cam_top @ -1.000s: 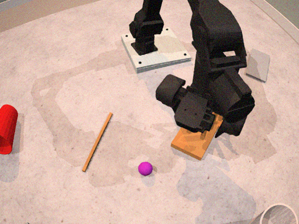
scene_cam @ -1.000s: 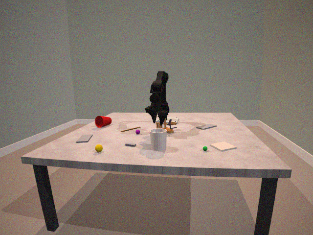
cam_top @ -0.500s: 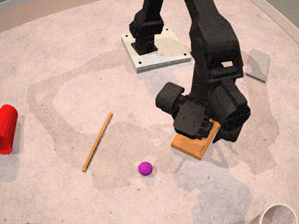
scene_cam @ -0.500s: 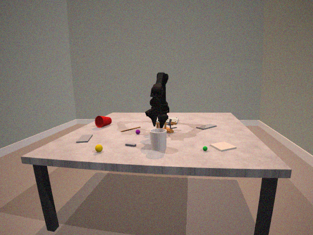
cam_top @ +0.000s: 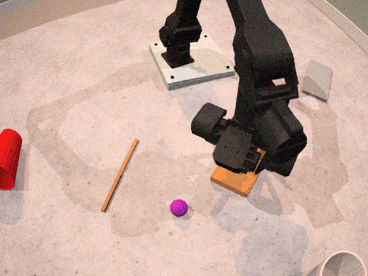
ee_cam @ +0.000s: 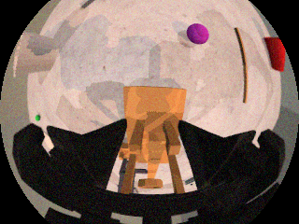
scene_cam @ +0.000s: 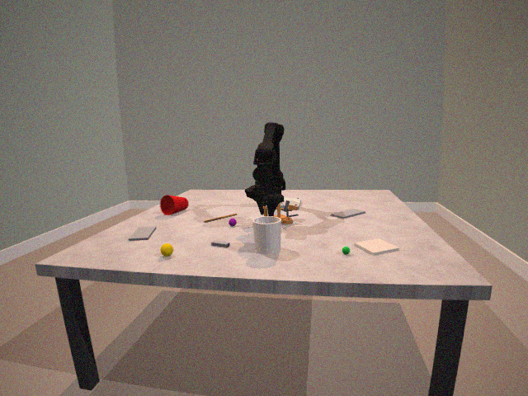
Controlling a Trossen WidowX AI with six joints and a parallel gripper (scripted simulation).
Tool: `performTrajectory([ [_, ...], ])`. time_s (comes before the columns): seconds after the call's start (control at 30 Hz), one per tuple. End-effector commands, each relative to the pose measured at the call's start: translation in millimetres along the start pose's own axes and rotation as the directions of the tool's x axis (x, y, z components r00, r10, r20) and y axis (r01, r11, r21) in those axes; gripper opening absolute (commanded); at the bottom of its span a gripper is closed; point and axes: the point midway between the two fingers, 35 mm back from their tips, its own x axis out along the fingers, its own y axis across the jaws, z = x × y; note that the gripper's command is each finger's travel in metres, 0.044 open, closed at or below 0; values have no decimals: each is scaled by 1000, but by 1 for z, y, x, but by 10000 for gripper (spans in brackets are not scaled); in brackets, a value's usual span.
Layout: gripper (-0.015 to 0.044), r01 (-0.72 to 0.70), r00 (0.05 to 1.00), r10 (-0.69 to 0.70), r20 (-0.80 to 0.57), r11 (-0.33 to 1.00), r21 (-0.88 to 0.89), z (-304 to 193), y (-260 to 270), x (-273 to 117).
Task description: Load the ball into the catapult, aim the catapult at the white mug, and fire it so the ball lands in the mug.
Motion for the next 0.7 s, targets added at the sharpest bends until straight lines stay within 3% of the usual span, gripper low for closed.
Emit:
performTrajectory([
  [0.0,204,0,1000,0,0,1000,0,0,0,0],
  [0.07,151,0,1000,0,0,1000,0,0,0,0],
  [0.3,85,0,1000,0,0,1000,0,0,0,-3],
  [0.4,6,3,1000,-3,1,1000,0,1,0,-39],
  [0.67,0,4,1000,-4,1,996,-85,1,-1,-50],
])
